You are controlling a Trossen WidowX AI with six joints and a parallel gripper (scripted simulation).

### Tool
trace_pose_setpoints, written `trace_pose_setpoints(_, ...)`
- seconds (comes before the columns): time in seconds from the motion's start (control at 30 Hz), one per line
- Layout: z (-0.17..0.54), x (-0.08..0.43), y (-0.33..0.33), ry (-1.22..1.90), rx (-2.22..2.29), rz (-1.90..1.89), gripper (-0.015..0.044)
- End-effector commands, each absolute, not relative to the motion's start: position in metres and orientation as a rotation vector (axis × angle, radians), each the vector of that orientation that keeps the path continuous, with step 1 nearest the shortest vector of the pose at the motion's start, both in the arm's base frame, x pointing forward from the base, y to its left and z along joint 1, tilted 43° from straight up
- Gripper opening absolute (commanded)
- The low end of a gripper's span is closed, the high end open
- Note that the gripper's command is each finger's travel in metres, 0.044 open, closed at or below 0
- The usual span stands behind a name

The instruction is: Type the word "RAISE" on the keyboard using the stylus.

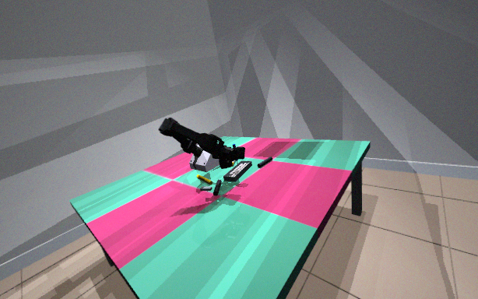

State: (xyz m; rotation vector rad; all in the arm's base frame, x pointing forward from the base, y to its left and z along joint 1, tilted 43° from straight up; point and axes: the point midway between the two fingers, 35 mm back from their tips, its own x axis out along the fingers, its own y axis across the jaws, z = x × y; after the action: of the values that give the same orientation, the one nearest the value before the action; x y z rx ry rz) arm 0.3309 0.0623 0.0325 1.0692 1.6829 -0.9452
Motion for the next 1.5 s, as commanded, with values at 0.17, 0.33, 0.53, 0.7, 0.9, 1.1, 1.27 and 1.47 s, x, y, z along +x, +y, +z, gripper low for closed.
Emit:
trace_pose_setpoints(0.17,0.008,0.331,0.094,1.683,1.075,-0.942,0.0)
trace_pose_setpoints(0.33,-0.01,0.328,0.117,1.685,1.081,-0.94,0.0)
trace_pose_setpoints(0.53,-0.012,0.329,0.114,1.684,1.081,-0.94,0.0)
trace_pose_setpoints(0.7,-0.023,0.331,0.103,1.684,1.08,-0.94,0.0)
trace_pose_setpoints(0.9,-0.023,0.331,0.103,1.684,1.08,-0.94,0.0)
trace_pose_setpoints(1.1,-0.023,0.331,0.103,1.684,1.08,-0.94,0.0)
trace_pose_setpoints(1.27,-0.024,0.332,0.104,1.684,1.08,-0.94,0.0026)
trace_pose_setpoints(1.47,-0.024,0.333,0.105,1.684,1.08,-0.94,0.0081)
